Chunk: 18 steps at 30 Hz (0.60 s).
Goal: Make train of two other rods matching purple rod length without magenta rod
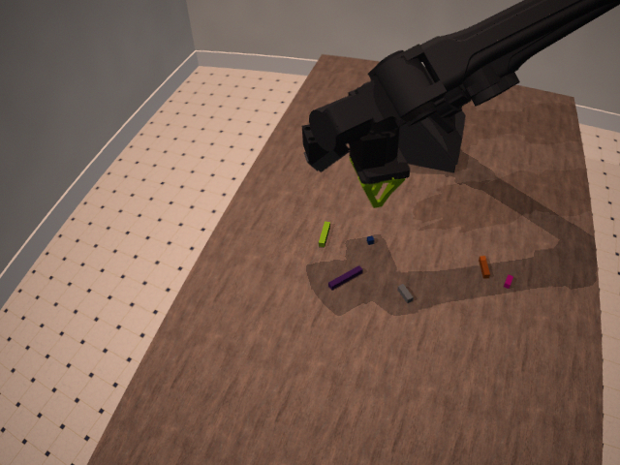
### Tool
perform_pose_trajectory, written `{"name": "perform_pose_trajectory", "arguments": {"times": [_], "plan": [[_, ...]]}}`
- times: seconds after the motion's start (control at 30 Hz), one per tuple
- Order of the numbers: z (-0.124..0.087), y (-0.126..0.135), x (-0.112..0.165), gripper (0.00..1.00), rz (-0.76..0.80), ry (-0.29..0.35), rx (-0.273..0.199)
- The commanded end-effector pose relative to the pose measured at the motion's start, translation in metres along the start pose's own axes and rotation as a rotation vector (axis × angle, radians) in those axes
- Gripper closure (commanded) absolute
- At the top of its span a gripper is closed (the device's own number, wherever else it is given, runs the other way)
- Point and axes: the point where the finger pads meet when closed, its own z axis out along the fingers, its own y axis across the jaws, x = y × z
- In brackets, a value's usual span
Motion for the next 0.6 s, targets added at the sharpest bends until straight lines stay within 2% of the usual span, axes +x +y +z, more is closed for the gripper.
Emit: {"name": "perform_pose_trajectory", "arguments": {"times": [0.0, 0.03, 0.57], "plan": [[-0.0191, 0.0138, -0.0141, 0.76, -0.041, -0.035, -0.021], [-0.0191, 0.0138, -0.0141, 0.0, -0.041, -0.035, -0.021], [-0.0191, 0.0138, -0.0141, 0.0, -0.041, -0.035, -0.021]]}}
